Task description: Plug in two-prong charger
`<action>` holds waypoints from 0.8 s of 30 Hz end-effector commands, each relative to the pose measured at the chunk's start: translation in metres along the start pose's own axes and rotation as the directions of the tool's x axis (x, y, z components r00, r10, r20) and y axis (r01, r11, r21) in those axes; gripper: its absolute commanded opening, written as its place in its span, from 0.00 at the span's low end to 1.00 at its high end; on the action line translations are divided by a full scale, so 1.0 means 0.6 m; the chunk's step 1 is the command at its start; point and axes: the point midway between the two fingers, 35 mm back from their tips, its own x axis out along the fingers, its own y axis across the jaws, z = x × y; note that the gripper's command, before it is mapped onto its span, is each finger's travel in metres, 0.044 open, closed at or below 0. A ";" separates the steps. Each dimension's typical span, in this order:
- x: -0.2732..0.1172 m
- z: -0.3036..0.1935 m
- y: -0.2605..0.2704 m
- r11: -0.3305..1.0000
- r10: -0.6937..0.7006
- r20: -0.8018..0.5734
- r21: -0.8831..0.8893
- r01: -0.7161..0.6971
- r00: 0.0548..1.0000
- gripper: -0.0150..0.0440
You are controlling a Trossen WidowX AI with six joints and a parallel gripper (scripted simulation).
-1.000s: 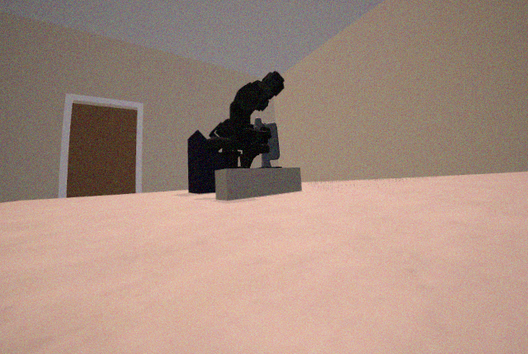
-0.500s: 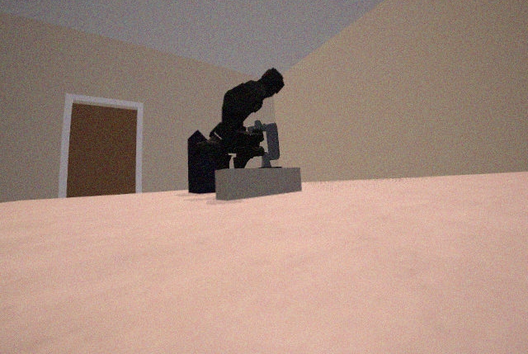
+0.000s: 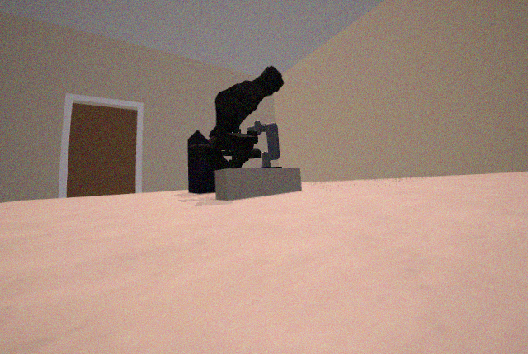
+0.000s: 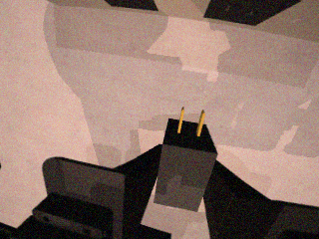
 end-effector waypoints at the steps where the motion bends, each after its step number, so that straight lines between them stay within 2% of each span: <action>1: 0.000 0.009 -0.005 1.000 -0.005 0.000 0.006 0.005 1.000 0.25; 24: 0.001 0.051 -0.016 1.000 -0.004 0.001 0.021 0.004 1.000 0.25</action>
